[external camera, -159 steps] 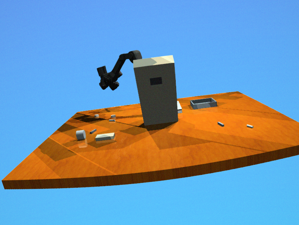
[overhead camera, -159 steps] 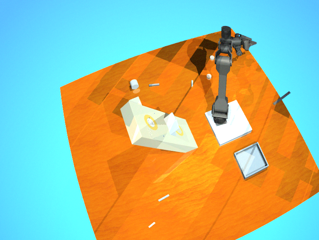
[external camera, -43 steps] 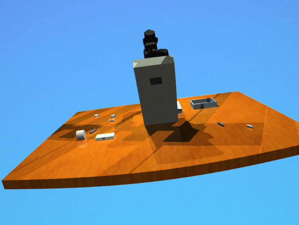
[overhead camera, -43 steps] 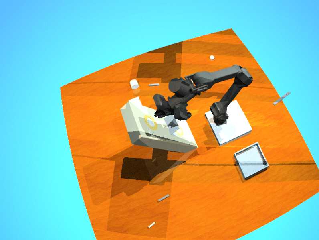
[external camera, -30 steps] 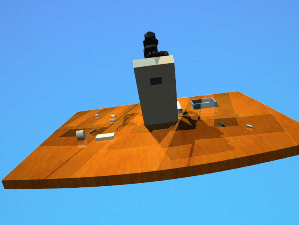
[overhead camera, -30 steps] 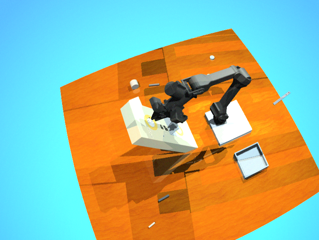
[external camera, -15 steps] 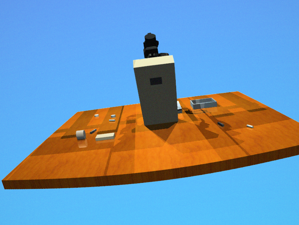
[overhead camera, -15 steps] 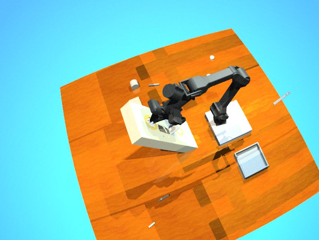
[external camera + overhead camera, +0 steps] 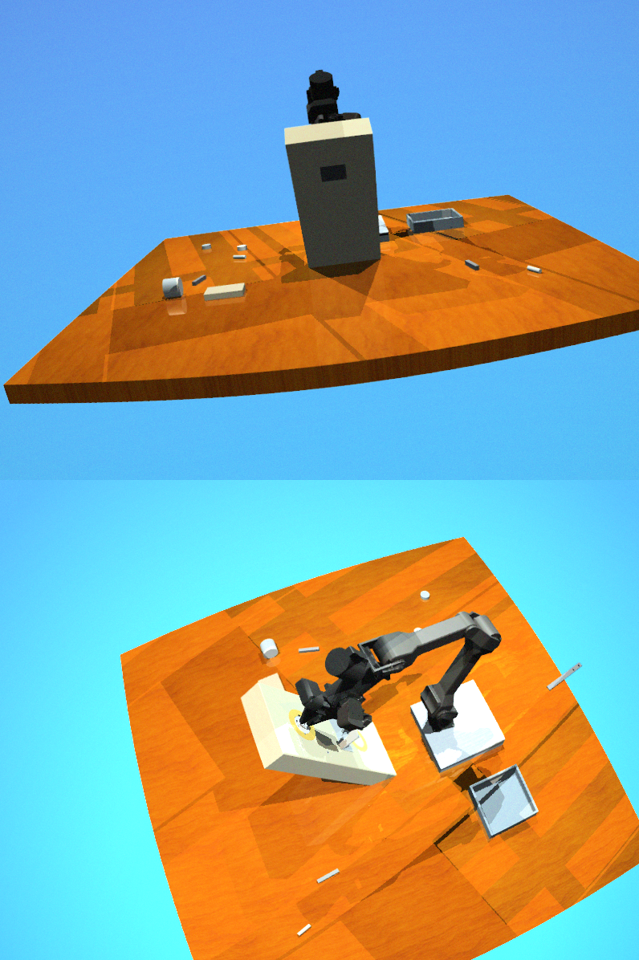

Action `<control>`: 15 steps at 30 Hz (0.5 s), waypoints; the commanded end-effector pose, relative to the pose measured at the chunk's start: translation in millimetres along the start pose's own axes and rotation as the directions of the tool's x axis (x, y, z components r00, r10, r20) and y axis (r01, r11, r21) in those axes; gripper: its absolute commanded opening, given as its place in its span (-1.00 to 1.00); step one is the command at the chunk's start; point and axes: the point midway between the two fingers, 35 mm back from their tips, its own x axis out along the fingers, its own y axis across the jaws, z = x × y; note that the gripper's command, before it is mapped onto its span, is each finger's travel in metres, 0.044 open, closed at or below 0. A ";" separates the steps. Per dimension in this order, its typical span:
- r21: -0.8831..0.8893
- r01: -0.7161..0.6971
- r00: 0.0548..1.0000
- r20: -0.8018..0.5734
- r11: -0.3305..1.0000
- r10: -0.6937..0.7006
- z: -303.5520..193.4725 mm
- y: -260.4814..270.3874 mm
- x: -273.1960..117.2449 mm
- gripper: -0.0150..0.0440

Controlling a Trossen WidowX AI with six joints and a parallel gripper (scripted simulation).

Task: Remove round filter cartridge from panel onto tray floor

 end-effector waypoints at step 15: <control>-0.004 0.002 1.000 0.003 1.000 -0.002 0.5 -0.3 3.1 -0.17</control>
